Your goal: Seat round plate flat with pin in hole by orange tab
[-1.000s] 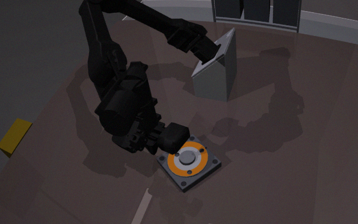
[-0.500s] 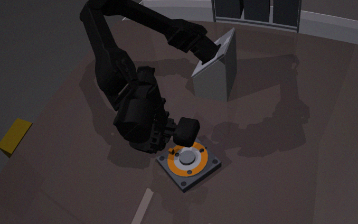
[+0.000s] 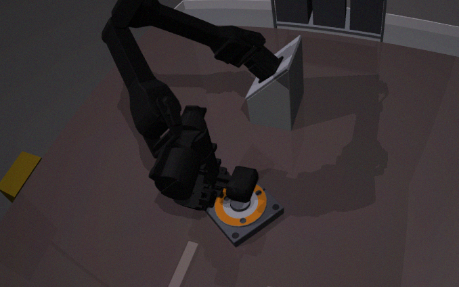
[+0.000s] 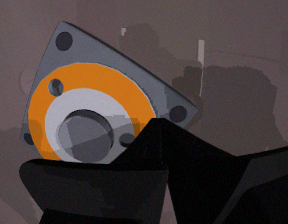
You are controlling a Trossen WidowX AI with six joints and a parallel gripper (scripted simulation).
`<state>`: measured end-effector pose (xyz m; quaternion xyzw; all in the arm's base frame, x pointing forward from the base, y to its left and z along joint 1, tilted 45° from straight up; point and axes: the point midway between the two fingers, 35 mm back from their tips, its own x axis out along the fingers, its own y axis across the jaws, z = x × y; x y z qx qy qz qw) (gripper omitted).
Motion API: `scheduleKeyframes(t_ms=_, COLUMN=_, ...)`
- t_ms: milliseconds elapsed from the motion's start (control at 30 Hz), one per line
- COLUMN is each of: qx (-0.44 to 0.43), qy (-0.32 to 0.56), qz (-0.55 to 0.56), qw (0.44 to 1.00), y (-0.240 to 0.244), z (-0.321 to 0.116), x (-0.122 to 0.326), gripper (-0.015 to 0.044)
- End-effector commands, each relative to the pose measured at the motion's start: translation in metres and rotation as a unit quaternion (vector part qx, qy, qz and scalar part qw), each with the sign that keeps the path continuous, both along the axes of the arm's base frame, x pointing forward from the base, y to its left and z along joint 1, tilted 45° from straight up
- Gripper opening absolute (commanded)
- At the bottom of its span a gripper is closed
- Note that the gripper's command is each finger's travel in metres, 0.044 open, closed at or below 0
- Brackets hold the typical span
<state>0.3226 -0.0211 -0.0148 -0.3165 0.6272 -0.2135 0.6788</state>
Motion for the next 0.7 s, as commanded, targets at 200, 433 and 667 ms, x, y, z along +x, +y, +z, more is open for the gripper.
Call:
scheduleKeyframes(t_ms=200, qx=-0.005, qy=0.009, qz=0.002, qw=1.0, y=-0.005, z=-0.002, x=-0.013, gripper=0.0)
scheduleKeyframes(t_ms=433, qx=-0.005, qy=0.009, qz=0.002, qw=1.0, y=-0.007, z=-0.003, x=-0.021, gripper=0.0)
scheduleKeyframes(t_ms=667, qx=-0.005, qy=0.009, qz=0.002, qw=1.0, y=-0.007, z=-0.004, x=-0.026, gripper=0.0)
